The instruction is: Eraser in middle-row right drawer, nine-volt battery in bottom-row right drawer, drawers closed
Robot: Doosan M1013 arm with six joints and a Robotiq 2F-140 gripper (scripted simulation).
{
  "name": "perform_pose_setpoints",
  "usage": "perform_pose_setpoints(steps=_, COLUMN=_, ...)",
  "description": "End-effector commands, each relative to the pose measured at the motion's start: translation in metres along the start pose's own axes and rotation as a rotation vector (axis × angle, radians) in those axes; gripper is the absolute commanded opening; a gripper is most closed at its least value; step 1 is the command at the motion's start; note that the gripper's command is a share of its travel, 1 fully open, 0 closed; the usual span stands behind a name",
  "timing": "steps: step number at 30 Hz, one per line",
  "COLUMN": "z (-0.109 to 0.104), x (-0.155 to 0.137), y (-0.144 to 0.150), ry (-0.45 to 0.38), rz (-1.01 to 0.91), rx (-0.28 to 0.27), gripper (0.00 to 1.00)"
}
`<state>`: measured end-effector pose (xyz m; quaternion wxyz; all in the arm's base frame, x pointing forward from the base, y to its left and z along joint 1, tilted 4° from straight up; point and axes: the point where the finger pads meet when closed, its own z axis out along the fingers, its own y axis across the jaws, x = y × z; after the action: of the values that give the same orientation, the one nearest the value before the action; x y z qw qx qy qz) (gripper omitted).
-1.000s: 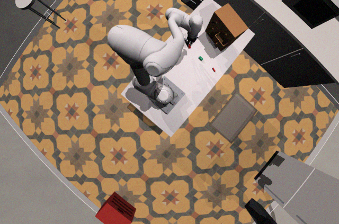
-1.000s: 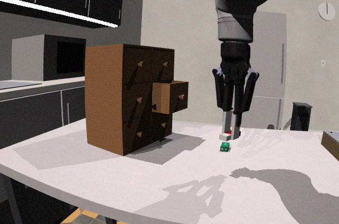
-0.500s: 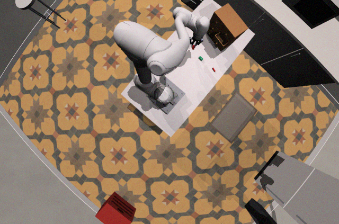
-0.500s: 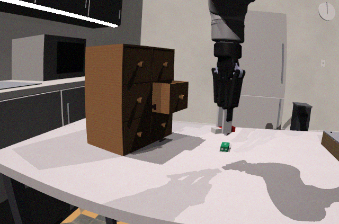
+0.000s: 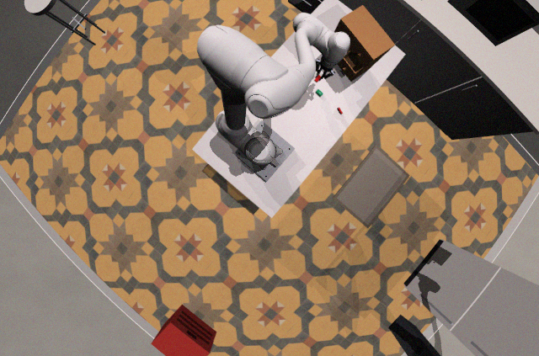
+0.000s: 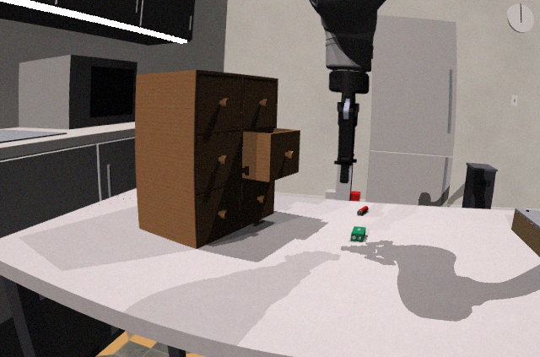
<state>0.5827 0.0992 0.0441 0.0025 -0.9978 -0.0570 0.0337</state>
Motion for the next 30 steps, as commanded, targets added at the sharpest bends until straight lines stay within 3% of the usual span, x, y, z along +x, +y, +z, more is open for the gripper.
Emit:
perform_pose_setpoints(steps=1, z=0.000, x=0.008, y=0.025, ry=-0.001, rz=0.206, rx=-0.014, gripper=0.11)
perform_pose_setpoints(steps=16, z=-0.005, x=0.009, y=0.030, ry=-0.001, rz=0.250, rx=-0.015, gripper=0.11)
perform_pose_setpoints(steps=25, z=-0.023, x=0.009, y=0.030, ry=-0.001, rz=0.250, rx=-0.015, gripper=0.11)
perform_pose_setpoints(steps=30, z=-0.044, x=0.009, y=0.029, ry=-0.001, rz=0.250, rx=-0.015, gripper=0.11)
